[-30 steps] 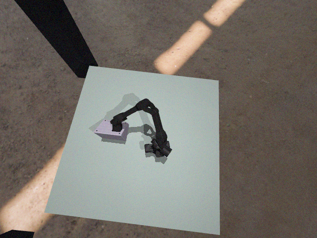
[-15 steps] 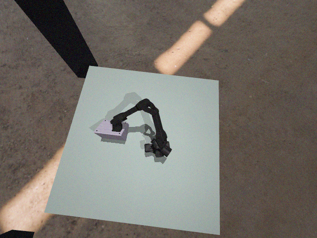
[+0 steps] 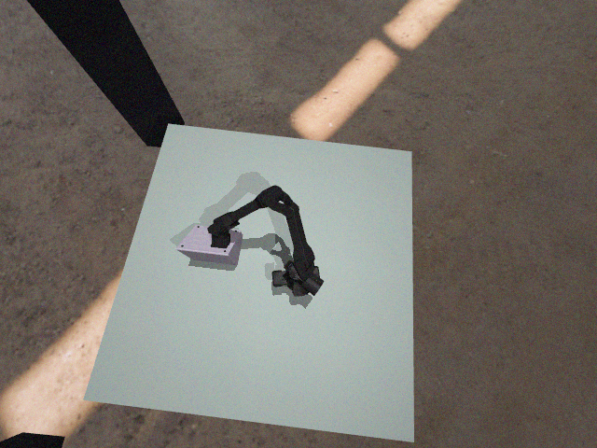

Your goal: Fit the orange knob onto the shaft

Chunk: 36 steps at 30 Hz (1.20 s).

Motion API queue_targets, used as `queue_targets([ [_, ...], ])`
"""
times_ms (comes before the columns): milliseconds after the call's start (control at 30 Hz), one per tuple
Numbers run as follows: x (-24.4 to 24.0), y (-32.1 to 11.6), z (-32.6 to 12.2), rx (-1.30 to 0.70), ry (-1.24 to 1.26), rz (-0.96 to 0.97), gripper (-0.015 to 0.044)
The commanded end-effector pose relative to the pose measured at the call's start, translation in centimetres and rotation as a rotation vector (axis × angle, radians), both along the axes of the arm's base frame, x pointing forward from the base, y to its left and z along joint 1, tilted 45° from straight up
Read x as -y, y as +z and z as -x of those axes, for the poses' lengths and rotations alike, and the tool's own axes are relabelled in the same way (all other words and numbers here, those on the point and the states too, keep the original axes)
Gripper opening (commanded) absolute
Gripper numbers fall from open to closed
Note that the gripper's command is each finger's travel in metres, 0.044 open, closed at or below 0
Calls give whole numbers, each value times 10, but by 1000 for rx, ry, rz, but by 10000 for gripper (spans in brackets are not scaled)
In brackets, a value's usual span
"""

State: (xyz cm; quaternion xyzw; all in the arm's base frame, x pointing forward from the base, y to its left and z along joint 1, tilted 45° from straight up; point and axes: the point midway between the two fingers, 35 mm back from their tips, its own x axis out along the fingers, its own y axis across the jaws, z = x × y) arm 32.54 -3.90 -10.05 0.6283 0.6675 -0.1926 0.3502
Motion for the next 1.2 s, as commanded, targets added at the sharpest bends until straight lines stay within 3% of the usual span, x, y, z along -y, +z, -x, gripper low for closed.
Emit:
queue_targets([
  [0,0,1,0,-3,-4,-2,0],
  [400,2,2,0,-150,-152,-9,0],
  [1167,-1,0,0,-150,-152,-9,0],
])
